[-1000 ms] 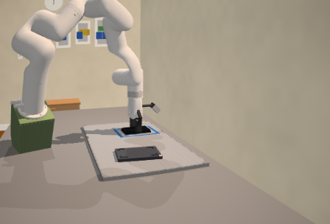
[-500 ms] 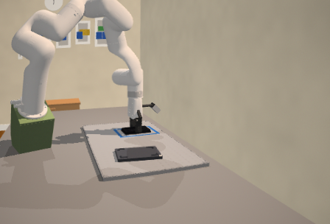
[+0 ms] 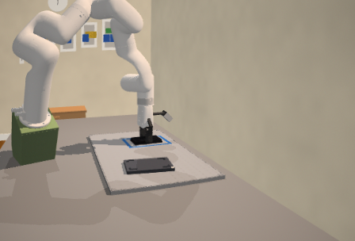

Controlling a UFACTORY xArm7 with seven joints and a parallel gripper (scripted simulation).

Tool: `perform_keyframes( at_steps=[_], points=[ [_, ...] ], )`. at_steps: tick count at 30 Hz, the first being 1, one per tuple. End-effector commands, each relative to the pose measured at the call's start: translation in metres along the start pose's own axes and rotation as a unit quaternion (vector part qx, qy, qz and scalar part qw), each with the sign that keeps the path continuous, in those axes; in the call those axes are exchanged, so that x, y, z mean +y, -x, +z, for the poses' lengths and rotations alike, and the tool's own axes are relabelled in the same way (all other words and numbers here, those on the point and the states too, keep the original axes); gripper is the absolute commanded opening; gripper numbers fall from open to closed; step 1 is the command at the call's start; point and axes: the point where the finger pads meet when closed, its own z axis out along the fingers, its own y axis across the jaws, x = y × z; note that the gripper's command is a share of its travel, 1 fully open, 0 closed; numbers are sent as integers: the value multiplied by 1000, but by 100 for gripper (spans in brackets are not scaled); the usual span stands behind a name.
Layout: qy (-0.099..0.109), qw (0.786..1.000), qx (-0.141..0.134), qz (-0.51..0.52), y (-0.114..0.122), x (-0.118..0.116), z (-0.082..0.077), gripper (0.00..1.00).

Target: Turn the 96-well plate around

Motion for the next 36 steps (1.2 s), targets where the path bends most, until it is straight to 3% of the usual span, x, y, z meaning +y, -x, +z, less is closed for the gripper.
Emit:
perform_keyframes(
  at_steps=[1,36],
  points=[
    [-1,1000,2,0,-2,-1,-3,0],
    [-1,1000,2,0,-2,-1,-22,0]
  ],
)
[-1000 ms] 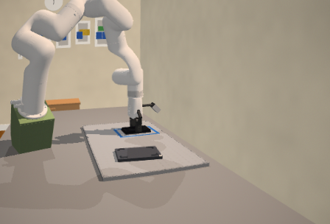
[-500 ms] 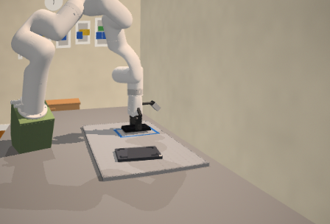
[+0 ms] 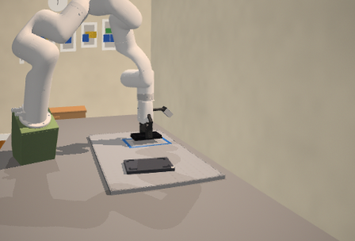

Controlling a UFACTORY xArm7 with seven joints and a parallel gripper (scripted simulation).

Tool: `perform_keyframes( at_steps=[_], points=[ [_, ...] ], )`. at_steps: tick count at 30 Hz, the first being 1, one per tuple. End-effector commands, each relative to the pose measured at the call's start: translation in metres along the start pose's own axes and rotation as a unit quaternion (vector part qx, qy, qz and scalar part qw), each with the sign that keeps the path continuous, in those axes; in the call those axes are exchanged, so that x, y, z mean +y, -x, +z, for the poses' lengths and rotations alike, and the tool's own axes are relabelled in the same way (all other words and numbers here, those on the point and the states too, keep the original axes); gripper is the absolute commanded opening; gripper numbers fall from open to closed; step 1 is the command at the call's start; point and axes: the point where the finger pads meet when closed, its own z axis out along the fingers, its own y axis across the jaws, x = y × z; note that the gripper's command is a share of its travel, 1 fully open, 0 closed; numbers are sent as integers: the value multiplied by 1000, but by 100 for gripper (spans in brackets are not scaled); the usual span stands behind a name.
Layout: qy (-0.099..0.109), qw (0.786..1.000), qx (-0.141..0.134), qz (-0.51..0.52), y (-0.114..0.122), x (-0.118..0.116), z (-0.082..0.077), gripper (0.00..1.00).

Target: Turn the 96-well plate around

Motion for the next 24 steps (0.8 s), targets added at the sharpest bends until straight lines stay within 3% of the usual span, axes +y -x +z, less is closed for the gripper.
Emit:
perform_keyframes(
  at_steps=[1,7,24],
  points=[
    [-1,1000,2,0,-1,-1,-2,0],
    [-1,1000,2,0,-1,-1,-2,0],
    [-1,1000,2,0,-1,-1,-27,0]
  ],
)
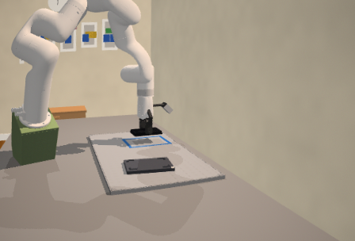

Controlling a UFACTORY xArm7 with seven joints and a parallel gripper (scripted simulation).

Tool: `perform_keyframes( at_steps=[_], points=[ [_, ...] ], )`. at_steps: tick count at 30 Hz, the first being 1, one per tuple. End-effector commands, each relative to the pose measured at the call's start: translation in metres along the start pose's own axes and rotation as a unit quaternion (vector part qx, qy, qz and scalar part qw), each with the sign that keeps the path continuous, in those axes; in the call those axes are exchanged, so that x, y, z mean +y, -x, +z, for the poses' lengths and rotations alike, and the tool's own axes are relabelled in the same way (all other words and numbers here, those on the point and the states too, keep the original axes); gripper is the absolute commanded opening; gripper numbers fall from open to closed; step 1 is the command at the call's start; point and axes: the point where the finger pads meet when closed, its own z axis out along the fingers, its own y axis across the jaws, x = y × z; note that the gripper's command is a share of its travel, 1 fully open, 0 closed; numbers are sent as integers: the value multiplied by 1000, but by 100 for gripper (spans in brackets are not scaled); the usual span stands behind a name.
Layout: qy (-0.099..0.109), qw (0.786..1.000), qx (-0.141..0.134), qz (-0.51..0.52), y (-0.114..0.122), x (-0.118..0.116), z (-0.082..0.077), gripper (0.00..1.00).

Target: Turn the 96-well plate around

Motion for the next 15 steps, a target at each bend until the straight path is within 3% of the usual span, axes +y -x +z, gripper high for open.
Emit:
perform_keyframes(
  at_steps=[1,15],
  points=[
    [-1,1000,2,0,-2,-1,-10,0],
    [-2,1000,2,0,-2,-1,-30,0]
  ],
)
